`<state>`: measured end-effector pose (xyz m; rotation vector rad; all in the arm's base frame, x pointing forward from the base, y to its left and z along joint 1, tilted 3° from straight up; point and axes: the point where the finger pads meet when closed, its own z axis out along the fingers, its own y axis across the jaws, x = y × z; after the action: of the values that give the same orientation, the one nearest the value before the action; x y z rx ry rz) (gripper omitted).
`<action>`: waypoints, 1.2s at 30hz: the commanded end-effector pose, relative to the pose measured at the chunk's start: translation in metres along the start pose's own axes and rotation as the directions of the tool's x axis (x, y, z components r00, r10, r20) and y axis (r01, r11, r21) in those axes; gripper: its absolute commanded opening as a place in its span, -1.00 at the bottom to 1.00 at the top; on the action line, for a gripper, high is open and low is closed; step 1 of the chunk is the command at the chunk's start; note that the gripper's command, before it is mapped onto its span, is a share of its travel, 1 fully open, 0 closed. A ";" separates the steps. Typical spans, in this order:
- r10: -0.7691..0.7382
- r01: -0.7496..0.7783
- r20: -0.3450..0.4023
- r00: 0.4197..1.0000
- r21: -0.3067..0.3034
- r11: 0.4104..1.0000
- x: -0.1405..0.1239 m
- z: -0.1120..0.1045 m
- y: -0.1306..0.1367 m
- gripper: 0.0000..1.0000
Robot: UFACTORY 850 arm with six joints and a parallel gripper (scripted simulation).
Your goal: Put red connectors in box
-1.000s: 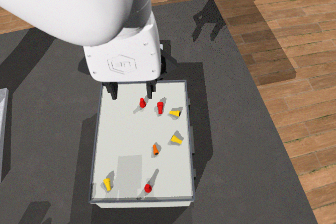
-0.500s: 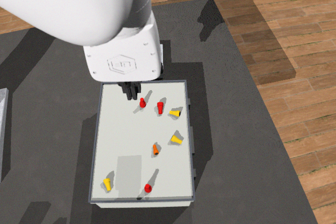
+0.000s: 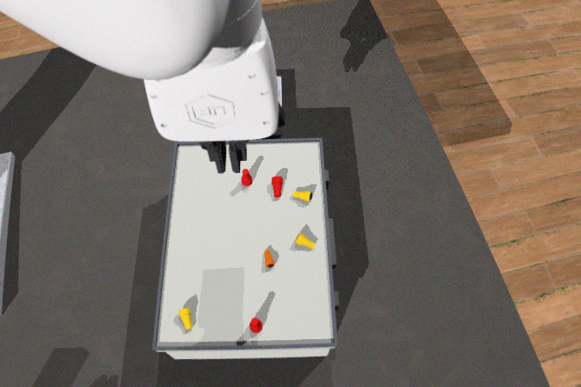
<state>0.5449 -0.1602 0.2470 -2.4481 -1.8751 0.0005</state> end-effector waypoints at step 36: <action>0.831 -0.831 -0.002 0.556 -0.001 0.556 -0.124 0.129 0.014 -0.40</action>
<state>0.5211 -0.2774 0.1205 -3.0493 -0.5020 0.0396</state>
